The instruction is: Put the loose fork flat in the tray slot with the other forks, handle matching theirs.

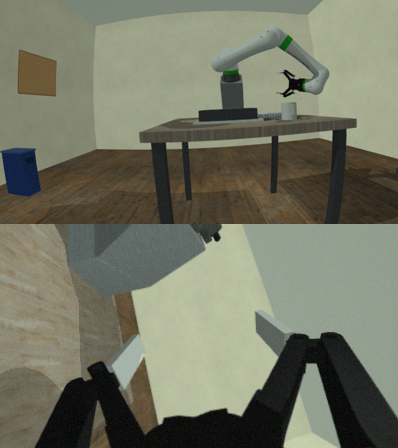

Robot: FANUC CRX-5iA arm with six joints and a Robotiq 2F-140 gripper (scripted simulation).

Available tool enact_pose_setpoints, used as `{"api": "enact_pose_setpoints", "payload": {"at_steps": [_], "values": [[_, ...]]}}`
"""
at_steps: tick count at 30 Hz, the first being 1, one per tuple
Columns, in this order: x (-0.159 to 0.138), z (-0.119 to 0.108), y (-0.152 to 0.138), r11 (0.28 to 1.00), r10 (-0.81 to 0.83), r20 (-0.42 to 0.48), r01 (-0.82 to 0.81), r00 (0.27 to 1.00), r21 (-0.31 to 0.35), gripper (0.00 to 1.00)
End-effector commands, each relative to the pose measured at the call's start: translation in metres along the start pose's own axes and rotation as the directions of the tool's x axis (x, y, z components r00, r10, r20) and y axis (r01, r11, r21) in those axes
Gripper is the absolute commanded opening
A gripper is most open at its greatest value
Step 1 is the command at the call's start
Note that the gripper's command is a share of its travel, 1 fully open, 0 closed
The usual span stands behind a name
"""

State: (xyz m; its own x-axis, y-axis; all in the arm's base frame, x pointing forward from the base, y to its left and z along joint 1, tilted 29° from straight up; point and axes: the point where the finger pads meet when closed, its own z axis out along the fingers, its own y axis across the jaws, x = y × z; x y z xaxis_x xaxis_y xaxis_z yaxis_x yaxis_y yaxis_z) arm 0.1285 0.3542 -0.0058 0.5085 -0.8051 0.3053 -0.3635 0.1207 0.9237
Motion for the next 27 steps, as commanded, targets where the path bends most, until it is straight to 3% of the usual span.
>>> {"api": "enact_pose_setpoints", "payload": {"at_steps": [1, 20, 23, 27], "values": [[0.000, 0.000, 0.000, 1.000, 0.000, 0.000, 0.000, 1.000, 0.000, 1.00], [0.001, -0.001, 0.000, 1.000, -0.005, -0.006, 0.005, 1.000, 0.003, 1.00], [0.006, -0.005, 0.000, 0.999, -0.035, -0.042, 0.036, 0.999, 0.016, 1.00], [0.021, -0.019, -0.001, 0.989, -0.126, -0.160, 0.136, 0.979, 0.051, 1.00]]}}
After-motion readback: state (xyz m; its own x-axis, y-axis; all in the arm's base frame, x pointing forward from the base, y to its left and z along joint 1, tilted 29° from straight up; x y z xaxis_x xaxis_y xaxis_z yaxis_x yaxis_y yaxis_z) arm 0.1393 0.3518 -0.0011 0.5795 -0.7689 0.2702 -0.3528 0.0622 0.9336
